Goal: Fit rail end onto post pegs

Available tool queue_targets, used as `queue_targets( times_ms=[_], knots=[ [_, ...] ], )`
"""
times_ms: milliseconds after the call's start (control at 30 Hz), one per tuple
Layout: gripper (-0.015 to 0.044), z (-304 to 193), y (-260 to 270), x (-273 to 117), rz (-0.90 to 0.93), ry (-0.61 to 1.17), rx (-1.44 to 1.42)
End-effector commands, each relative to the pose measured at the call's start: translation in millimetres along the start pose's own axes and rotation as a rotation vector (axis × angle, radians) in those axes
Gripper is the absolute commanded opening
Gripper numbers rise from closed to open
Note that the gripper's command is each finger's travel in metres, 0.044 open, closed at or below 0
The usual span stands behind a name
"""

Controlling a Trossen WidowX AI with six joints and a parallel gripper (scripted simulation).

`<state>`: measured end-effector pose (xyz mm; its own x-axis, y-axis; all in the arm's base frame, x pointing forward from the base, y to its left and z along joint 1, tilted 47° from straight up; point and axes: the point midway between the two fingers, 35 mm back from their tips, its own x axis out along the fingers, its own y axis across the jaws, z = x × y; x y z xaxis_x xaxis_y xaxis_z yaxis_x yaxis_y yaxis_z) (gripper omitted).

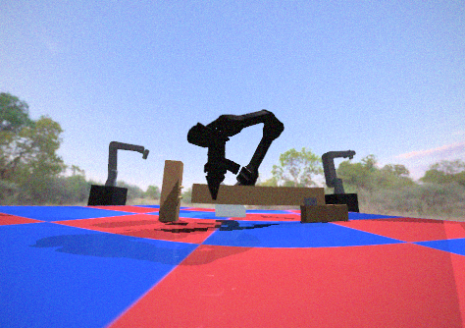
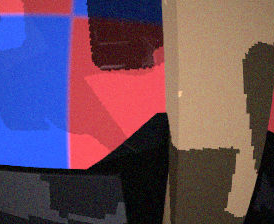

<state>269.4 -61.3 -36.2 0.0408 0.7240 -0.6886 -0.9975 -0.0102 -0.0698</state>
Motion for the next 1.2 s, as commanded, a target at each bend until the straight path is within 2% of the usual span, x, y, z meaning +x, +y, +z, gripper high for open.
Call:
queue_targets(
  times_ms=[0, 1167],
  knots=[
    [0.0, 1.0, -1.9, -4.9, -0.01, 0.005, -0.002],
    [0.0, 1.1, -1.8, -2.1, -0.01, 0.005, -0.002]
  ],
)
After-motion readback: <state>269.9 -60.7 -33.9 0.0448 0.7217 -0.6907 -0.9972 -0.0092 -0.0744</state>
